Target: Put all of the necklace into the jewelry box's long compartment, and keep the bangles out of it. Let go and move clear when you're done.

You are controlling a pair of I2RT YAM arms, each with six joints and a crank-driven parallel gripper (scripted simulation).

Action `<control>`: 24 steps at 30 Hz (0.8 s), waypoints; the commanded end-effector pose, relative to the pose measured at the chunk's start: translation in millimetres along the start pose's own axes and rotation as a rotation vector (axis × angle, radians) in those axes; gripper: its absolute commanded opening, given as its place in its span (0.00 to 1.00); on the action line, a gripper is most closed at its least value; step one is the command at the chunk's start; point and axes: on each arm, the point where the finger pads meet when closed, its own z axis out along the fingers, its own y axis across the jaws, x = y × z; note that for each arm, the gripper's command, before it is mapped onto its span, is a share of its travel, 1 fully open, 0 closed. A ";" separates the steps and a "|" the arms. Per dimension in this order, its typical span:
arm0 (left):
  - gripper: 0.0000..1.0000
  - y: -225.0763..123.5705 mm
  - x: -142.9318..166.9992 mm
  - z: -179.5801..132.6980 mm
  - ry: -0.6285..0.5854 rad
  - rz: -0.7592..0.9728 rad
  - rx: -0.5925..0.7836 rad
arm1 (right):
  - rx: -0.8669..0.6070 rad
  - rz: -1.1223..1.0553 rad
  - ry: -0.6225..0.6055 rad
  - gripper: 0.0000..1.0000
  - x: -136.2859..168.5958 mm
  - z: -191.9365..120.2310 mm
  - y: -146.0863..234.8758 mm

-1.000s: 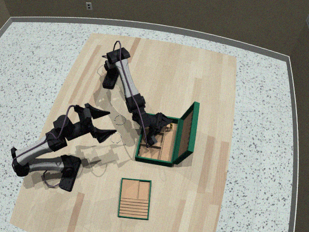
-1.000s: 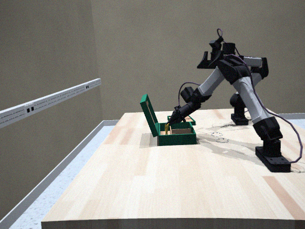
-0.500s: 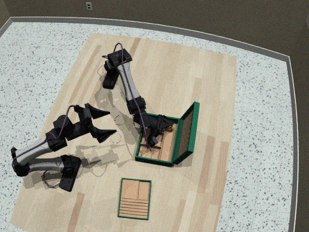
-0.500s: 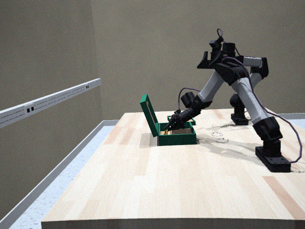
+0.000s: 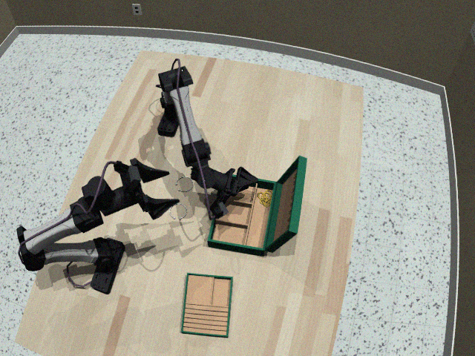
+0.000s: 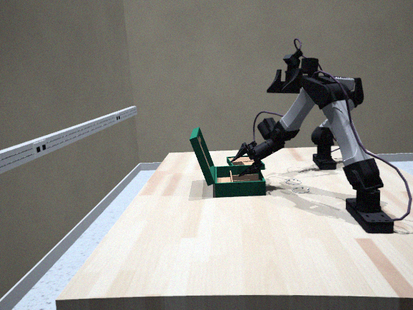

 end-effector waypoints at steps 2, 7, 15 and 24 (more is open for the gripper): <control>0.69 13.2 2.5 -52.6 0.007 -0.031 -0.017 | -0.002 -0.001 -0.042 1.00 -21.8 0.1 -0.5; 0.69 15.9 -0.8 -68.7 -0.006 -0.051 0.001 | -0.002 -0.001 -0.042 1.00 -21.8 0.1 -0.5; 0.69 23.1 -16.0 -73.7 -0.125 -0.197 0.218 | -0.002 -0.001 -0.042 1.00 -21.8 0.1 -0.5; 0.69 47.2 -40.8 -66.0 -0.254 -0.460 0.517 | -0.002 -0.001 -0.042 1.00 -21.8 0.1 -0.5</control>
